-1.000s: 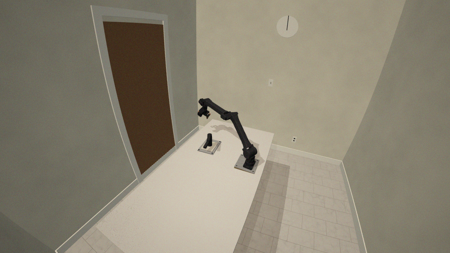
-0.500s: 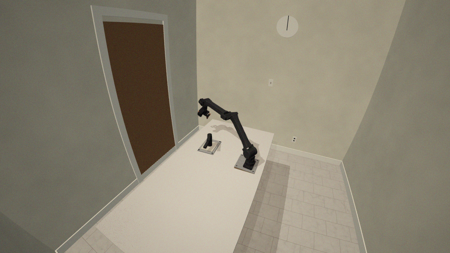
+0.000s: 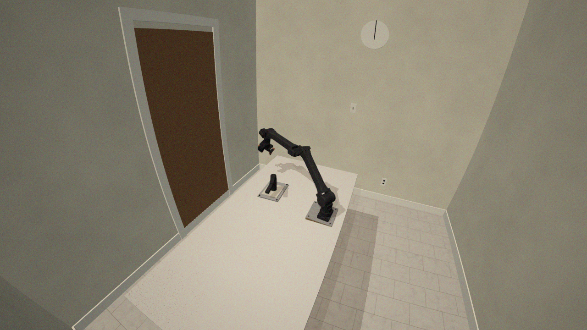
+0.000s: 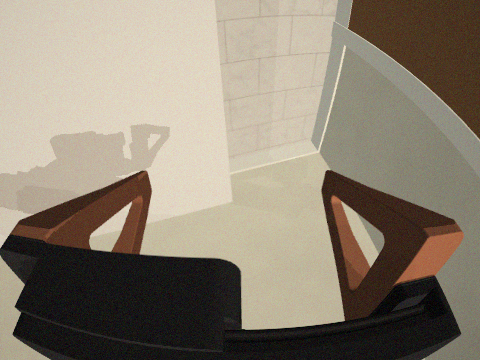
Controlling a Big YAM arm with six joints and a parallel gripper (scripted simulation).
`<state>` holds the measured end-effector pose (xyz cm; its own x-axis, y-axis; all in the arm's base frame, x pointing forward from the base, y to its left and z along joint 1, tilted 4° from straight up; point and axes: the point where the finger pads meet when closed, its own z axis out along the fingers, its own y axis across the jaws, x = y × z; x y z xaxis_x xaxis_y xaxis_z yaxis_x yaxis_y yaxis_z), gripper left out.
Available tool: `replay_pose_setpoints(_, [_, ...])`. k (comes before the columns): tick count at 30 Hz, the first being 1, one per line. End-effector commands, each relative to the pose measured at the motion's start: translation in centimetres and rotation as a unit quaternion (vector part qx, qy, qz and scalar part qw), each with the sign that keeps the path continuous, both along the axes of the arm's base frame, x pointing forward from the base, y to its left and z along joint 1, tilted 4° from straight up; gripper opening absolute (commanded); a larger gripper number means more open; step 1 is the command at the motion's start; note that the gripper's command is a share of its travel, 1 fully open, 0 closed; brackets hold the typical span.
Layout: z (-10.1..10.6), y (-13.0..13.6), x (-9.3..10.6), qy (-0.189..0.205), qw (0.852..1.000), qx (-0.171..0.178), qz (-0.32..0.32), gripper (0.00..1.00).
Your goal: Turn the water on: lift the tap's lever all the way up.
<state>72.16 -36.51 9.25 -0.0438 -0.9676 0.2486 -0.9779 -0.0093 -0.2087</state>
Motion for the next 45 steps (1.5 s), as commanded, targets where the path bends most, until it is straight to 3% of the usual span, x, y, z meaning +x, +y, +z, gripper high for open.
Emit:
replay_pose_setpoints(1, [2.6, 0.1, 0.6, -0.019, 1.0, -0.008, 0.002, 1.0])
replay_pose_setpoints(4, [3.2, 2.0, 0.2, -0.012, 1.0, -0.001, 0.012, 1.0])
replay_pose_setpoints(8, [4.8, 6.8, -1.1, 0.006, 0.999, 0.017, 0.038, 1.0])
replay_pose_setpoints(13, [4.3, 11.7, -4.7, 0.042, 0.994, 0.05, 0.087, 1.0])
replay_pose_setpoints(15, [4.3, 11.7, -4.7, 0.042, 0.994, 0.05, 0.087, 1.0])
replay_pose_setpoints(16, [5.3, 14.8, -6.1, 0.051, 0.992, 0.057, 0.098, 1.0])
replay_pose_setpoints(23, [7.7, 24.0, -12.4, 0.089, 0.982, 0.085, 0.142, 1.0])
replay_pose_setpoints(30, [9.3, 33.7, -23.5, 0.142, 0.963, 0.117, 0.198, 1.0])
replay_pose_setpoints(32, [9.3, 33.7, -23.5, 0.142, 0.963, 0.117, 0.198, 1.0])
replay_pose_setpoints(33, [9.9, 35.6, -26.1, 0.147, 0.961, 0.12, 0.203, 1.0])
replay_pose_setpoints(36, [9.8, 36.6, -28.1, 0.156, 0.957, 0.124, 0.211, 1.0])
replay_pose_setpoints(40, [9.5, 36.6, -28.2, 0.159, 0.957, 0.125, 0.21, 1.0])
replay_pose_setpoints(41, [9.6, 36.4, -27.9, 0.155, 0.957, 0.125, 0.209, 0.0])
replay_pose_setpoints(45, [9.9, 36.1, -27.0, 0.146, 0.959, 0.123, 0.207, 0.0])
